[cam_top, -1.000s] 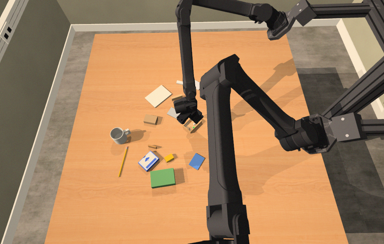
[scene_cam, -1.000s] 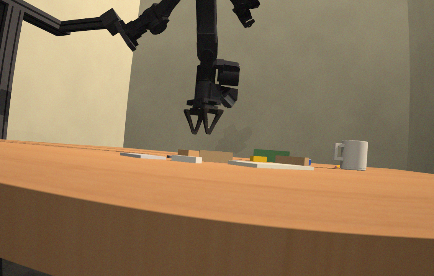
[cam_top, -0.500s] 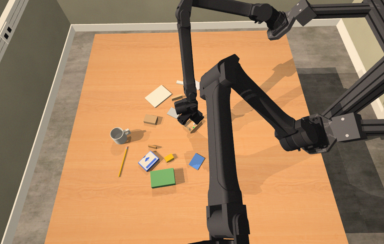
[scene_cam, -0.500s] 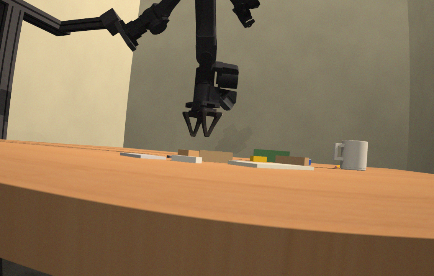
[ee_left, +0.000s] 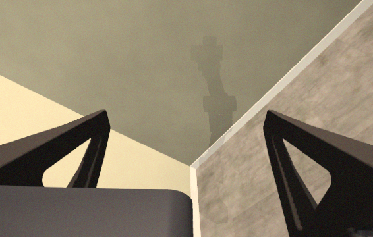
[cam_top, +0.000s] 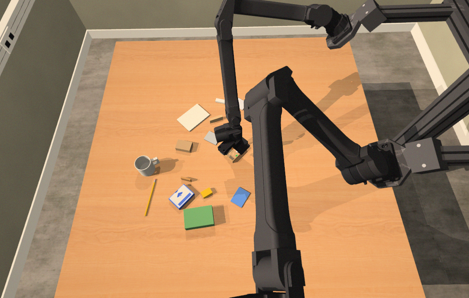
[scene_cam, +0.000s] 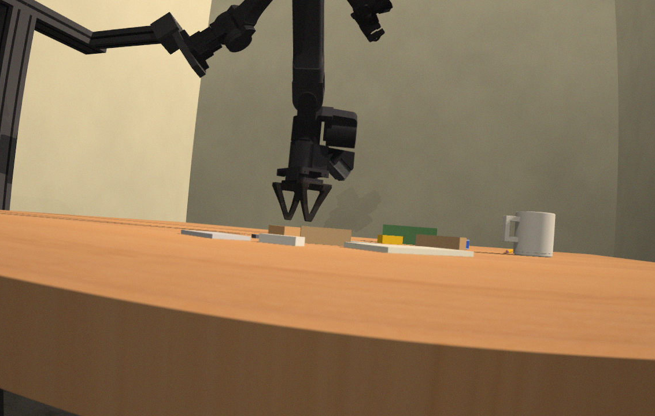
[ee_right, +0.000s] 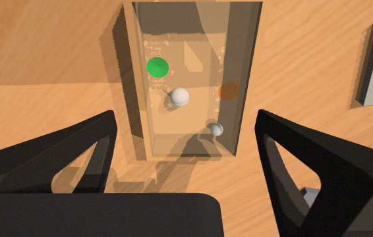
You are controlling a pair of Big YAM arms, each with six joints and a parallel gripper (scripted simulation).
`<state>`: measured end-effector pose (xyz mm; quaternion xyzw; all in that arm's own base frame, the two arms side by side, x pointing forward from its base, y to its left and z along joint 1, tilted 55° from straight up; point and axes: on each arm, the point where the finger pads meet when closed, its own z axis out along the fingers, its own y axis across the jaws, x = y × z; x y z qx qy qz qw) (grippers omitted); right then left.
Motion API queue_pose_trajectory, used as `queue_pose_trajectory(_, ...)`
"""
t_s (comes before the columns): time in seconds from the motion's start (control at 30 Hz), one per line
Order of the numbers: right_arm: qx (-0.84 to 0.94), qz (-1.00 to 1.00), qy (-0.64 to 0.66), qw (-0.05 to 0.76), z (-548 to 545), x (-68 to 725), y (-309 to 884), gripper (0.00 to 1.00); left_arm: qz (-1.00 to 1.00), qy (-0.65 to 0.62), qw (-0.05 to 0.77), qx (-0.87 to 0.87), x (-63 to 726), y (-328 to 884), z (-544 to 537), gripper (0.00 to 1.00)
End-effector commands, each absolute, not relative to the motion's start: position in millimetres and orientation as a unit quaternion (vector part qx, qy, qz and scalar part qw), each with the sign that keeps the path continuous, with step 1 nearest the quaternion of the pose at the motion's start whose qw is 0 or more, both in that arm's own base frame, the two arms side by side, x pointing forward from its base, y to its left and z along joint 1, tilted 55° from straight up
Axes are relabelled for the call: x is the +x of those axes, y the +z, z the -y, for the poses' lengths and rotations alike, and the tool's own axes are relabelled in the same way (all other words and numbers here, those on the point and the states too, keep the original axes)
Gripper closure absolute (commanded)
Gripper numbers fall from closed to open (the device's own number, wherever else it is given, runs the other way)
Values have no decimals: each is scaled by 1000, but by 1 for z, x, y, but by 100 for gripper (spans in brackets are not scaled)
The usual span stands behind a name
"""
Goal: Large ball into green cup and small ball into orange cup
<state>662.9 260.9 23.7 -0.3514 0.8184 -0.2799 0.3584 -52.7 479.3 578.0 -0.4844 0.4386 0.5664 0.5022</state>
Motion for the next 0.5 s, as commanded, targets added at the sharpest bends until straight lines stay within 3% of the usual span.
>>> queue_pose_trajectory(0.0,-352,-808,-278,382,-272,671,55,14,-427,573,501,-488,-63,579,-475,0)
queue_pose_trajectory(0.47,-353,-811,-281,371,-261,692,22,14,-427,573,501,-488,-63,579,-475,0)
